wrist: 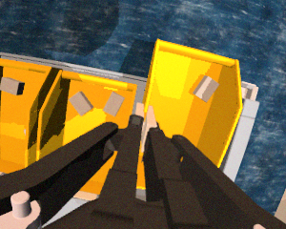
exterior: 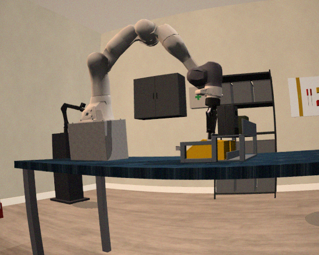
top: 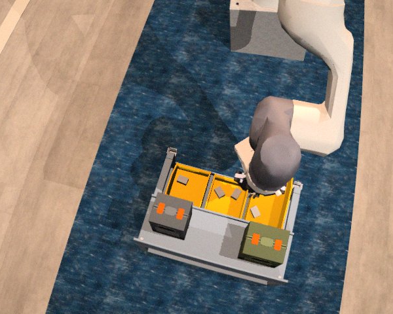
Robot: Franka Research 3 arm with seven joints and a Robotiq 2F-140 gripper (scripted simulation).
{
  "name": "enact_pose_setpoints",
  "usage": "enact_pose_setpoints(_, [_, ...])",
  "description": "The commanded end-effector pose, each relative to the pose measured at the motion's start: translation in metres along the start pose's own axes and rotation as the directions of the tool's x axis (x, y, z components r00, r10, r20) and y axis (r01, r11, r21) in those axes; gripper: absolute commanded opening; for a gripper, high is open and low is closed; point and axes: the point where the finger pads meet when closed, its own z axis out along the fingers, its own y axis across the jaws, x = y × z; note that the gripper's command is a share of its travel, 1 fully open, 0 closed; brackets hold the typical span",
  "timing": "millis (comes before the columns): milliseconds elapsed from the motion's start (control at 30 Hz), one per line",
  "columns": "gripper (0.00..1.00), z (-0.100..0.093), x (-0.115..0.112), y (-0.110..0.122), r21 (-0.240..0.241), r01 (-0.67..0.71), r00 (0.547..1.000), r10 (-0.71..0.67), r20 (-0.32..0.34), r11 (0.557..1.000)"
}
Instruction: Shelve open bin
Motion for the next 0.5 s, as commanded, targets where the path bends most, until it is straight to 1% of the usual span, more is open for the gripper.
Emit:
enact_pose_setpoints(0, [0.0, -0.0033, -0.0029, -0.0005, 0.002, 0.005, 1.0, -0.005, 0.008, 1.0])
enact_pose_setpoints(467, [0.0, -0.0035, -0.0026, 0.0001, 0.001, 0.005, 1.0, -0.005, 0.008, 1.0])
